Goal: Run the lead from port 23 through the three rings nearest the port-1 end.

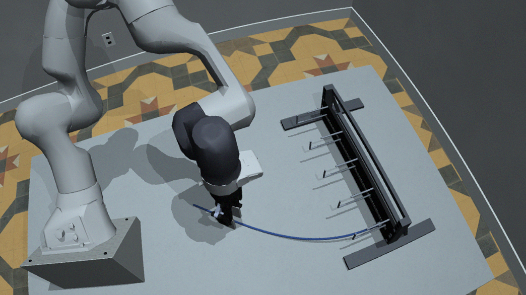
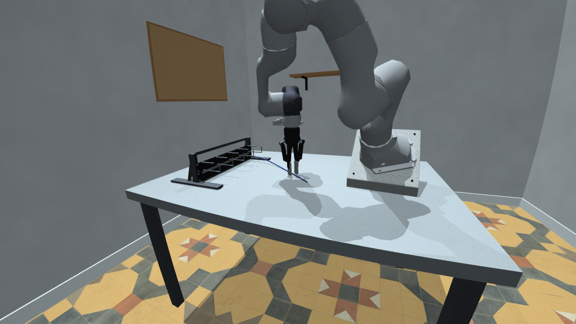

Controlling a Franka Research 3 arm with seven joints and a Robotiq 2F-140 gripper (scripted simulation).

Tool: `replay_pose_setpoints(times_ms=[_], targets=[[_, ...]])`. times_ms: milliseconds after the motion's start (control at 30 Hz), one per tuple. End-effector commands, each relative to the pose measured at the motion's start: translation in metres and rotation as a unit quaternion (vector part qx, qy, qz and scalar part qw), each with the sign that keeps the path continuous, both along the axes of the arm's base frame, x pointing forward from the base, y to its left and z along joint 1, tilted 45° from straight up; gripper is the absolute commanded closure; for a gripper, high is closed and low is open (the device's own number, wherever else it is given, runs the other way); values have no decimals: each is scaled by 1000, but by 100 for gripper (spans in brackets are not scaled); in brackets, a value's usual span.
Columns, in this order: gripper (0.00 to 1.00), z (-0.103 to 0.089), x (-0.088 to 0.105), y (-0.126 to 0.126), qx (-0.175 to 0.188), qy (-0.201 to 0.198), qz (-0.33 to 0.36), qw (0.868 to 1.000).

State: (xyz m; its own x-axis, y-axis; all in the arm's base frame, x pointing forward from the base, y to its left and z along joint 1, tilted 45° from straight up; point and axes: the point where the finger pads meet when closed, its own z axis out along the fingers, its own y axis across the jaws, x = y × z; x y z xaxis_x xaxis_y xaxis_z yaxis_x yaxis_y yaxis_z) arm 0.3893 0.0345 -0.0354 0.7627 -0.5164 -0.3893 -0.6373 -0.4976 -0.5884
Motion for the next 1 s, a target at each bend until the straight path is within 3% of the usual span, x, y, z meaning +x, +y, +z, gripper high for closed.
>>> replay_pose_setpoints(times_ms=[0, 667, 700, 967], targets=[[80, -1, 1, 1, -1, -2, 1, 1000], [80, -1, 1, 1, -1, -2, 1, 1000], [100, -1, 1, 1, -1, -2, 1, 1000], [100, -1, 1, 1, -1, -2, 1, 1000]])
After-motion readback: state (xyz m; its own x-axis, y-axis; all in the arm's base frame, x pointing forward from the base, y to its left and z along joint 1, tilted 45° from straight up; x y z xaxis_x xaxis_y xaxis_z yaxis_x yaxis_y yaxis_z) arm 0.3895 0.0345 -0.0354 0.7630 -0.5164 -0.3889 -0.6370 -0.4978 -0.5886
